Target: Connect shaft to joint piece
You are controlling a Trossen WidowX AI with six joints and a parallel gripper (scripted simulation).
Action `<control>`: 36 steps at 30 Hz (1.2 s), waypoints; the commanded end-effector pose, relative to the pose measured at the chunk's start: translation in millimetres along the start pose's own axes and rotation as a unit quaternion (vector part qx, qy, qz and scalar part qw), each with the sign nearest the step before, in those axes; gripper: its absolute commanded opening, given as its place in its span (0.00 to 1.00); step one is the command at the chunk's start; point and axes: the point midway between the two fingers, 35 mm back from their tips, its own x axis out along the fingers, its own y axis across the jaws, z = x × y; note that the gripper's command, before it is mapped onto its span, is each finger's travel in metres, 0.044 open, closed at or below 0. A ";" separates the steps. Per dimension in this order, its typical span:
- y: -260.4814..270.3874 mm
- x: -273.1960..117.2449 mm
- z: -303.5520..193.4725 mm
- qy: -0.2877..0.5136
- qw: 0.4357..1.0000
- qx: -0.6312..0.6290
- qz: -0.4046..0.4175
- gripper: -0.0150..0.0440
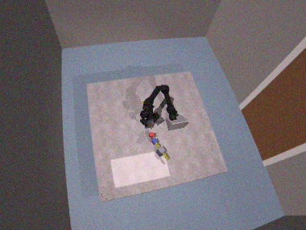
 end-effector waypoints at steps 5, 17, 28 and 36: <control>-9.7 6.0 16.5 0.045 0.989 0.138 0.020 1.00; -12.2 7.3 21.0 0.057 0.982 0.176 0.026 1.00; -15.5 -13.3 75.9 0.015 0.997 0.064 0.029 1.00; -31.5 -36.0 133.9 -0.029 0.998 -0.059 0.012 1.00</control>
